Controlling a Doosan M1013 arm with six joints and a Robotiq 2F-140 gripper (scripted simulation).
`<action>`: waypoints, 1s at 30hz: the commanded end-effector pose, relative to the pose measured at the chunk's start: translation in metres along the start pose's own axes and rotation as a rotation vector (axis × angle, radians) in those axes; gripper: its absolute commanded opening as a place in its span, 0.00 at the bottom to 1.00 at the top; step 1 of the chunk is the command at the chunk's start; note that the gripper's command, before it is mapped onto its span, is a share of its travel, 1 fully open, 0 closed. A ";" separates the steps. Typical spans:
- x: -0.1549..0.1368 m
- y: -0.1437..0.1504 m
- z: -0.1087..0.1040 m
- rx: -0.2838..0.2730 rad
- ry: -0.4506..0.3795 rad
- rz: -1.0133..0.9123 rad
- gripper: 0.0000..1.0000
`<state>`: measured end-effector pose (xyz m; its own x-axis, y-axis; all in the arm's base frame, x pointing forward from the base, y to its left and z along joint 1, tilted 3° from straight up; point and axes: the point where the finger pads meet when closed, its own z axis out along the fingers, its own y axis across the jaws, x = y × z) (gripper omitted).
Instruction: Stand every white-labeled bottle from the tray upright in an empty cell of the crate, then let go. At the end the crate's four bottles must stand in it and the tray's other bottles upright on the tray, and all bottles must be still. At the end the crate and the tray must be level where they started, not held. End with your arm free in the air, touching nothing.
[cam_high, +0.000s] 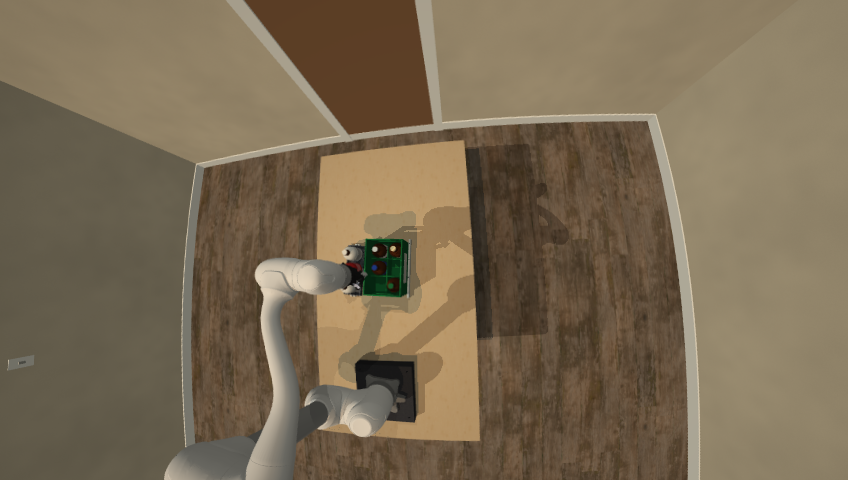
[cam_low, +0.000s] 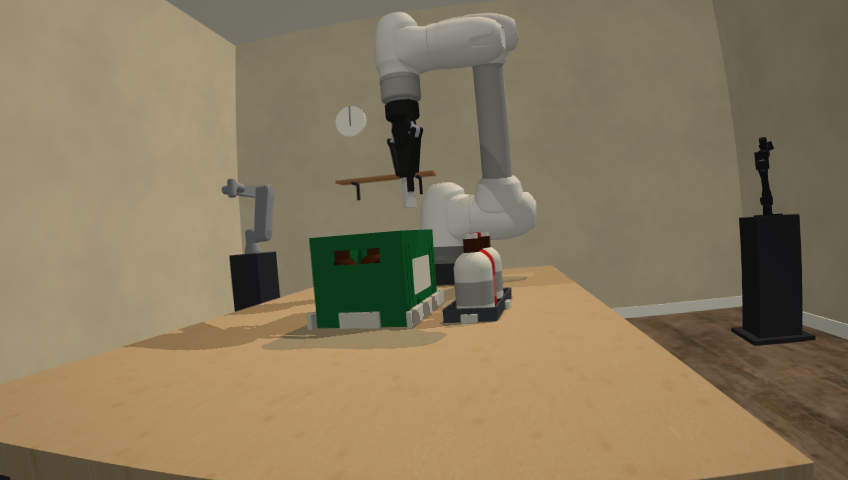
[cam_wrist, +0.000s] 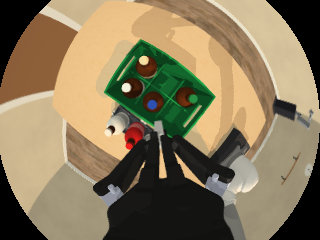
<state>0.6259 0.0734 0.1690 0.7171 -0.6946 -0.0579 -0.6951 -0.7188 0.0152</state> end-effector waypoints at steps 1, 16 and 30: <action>-0.052 -0.017 0.000 -0.002 0.005 0.019 0.00; -0.155 -0.049 0.001 -0.002 0.004 0.020 0.38; -0.155 -0.049 0.001 -0.002 0.004 0.020 0.38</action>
<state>0.5493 0.2163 0.1766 0.7030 -0.7093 -0.0529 -0.7095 -0.7045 0.0182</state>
